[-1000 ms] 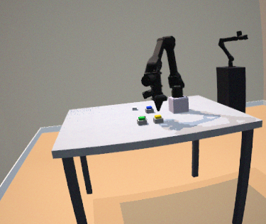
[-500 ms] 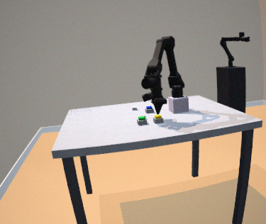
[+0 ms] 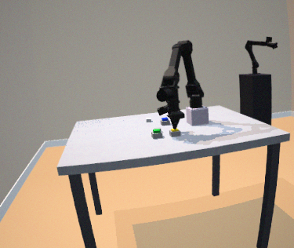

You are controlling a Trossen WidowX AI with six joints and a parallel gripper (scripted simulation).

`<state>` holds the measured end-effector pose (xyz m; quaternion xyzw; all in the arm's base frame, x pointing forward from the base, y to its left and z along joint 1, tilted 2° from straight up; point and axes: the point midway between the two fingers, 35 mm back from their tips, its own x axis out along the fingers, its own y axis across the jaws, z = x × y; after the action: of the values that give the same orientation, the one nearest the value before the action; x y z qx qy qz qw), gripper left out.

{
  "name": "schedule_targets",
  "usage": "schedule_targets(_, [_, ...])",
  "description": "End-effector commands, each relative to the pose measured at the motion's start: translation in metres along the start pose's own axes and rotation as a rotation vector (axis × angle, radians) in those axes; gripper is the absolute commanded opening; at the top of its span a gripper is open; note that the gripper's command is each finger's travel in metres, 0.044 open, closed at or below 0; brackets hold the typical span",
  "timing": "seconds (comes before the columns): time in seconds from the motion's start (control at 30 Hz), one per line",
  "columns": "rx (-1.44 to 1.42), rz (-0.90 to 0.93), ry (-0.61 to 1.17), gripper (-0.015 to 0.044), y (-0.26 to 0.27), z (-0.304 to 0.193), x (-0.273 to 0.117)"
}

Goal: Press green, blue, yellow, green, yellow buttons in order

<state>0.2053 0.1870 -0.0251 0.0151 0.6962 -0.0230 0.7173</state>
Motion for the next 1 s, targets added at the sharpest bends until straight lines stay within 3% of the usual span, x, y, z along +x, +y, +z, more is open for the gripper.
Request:
schedule_targets(0.0, [0.002, -0.002, 0.000, 0.0020, 0.000, 0.000, 0.001])
schedule_targets(0.33, [0.002, -0.002, 0.000, 0.0020, 0.000, 0.000, 0.001])
schedule_targets(0.47, [0.002, -0.001, 0.000, 0.0020, 0.000, 0.000, -0.030])
schedule_targets(0.6, [0.002, -0.001, 0.000, 0.0020, 0.000, 0.000, -0.033])
schedule_targets(0.97, [0.002, 0.000, -0.005, 0.0309, 0.006, 0.051, -0.095])
